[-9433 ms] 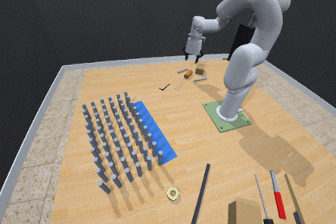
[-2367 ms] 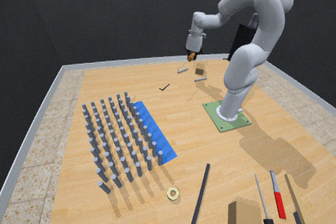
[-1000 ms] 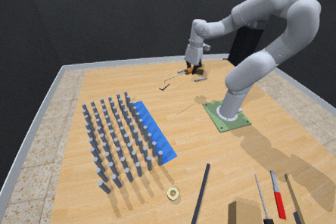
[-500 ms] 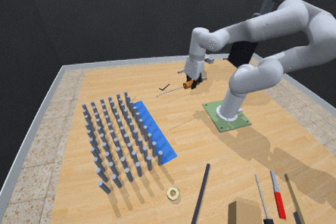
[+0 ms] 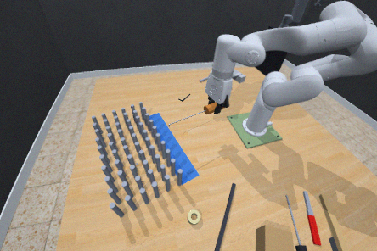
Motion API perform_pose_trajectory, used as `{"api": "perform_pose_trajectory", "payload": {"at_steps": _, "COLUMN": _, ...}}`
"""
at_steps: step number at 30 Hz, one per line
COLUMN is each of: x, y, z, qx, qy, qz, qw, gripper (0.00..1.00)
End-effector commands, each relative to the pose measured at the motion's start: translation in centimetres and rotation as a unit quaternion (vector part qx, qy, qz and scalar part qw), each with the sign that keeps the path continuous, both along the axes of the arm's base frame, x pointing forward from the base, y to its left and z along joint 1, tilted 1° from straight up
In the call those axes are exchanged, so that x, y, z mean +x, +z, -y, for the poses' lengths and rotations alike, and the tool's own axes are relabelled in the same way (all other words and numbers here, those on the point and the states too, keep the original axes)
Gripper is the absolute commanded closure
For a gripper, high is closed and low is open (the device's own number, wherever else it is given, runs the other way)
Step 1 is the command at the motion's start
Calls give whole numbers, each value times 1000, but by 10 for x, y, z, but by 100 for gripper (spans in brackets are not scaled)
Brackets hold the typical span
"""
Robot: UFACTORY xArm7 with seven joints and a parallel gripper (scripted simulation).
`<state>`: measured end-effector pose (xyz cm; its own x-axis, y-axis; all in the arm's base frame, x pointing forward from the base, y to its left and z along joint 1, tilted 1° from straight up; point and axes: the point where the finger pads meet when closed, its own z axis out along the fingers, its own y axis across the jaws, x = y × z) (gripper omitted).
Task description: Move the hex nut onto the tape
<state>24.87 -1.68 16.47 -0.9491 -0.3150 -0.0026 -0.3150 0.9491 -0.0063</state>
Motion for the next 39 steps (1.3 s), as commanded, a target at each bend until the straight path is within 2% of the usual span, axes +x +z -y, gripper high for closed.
{"api": "perform_pose_trajectory", "payload": {"at_steps": 1, "x": 5, "y": 3, "z": -5, "qx": -3, "qy": -3, "qz": 1, "qw": 1000, "gripper": 100}}
{"api": "perform_pose_trajectory", "payload": {"at_steps": 24, "x": 5, "y": 1, "z": -5, "qx": -2, "qy": -3, "qz": 2, "qw": 1000, "gripper": 100}}
{"api": "perform_pose_trajectory", "payload": {"at_steps": 33, "x": 5, "y": -12, "z": -5, "qx": -1, "qy": -3, "qz": 3, "qw": 1000, "gripper": 100}}
{"api": "perform_pose_trajectory", "payload": {"at_steps": 39, "x": 6, "y": -31, "z": -5, "qx": -1, "qy": -3, "qz": 3, "qw": 1000, "gripper": 100}}
